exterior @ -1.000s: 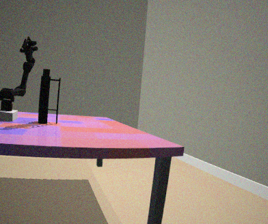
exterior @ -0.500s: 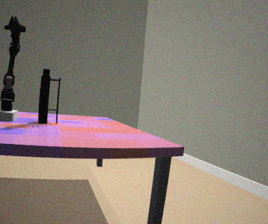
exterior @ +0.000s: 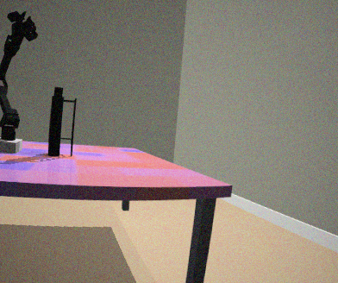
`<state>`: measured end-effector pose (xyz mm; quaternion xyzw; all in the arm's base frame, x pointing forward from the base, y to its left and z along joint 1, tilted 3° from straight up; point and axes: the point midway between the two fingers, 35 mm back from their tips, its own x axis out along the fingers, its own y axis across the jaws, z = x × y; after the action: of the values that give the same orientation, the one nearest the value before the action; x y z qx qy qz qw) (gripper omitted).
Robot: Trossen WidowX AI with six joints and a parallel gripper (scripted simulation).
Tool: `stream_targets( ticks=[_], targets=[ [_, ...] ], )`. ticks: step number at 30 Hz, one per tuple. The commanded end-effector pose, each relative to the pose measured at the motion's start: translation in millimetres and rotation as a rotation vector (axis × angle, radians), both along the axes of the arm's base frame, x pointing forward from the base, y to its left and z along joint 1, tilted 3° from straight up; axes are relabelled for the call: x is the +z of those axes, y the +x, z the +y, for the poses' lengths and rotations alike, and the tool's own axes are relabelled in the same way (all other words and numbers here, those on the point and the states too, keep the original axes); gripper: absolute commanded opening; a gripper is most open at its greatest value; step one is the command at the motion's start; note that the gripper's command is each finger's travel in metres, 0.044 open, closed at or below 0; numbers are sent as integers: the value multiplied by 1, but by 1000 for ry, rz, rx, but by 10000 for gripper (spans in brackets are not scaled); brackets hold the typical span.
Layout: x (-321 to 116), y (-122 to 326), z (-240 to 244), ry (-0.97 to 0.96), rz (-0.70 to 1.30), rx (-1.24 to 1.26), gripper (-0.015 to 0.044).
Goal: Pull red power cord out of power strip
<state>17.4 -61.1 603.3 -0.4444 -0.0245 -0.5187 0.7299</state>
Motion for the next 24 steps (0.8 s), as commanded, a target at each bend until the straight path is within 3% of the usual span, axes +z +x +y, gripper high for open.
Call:
stream_targets(
  ticks=[1,11,24],
  targets=[
    [-21,42,-24,74,118,100,160],
    [-104,165,-40,221,510,390,160],
    [-227,269,23,258,1026,712,160]
  ],
)
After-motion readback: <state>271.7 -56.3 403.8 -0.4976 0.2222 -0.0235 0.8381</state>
